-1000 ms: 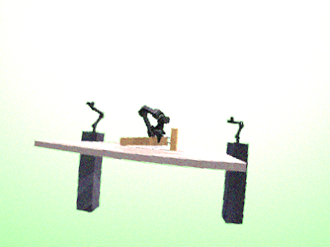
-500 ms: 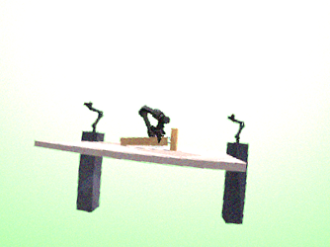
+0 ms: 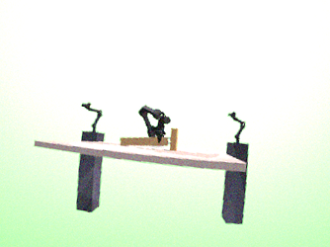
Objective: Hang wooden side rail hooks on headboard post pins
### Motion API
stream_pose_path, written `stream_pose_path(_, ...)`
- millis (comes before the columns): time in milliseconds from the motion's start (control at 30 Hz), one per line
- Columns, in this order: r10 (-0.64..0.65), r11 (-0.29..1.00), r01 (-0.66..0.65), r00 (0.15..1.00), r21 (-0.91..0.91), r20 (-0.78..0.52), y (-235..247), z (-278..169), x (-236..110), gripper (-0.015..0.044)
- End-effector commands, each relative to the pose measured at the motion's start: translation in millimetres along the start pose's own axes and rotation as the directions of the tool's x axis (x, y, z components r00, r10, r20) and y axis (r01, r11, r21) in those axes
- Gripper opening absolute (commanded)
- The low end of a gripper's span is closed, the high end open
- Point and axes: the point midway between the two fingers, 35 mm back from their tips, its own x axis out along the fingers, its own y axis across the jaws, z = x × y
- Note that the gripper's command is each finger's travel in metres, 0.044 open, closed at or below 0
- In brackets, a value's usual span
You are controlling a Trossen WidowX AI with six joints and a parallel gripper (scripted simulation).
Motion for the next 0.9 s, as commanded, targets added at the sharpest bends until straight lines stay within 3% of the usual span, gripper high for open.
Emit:
stream_pose_path(0, 0.006, 1.000, -0.006, 1.000, 0.005, -0.008, 0.6, -3.2, -3.4, 0.0000)
stream_pose_path(867, 0.006, 1.000, -0.006, 1.000, 0.005, -0.008, 2.6, -5.2, -5.5, 0.0000)
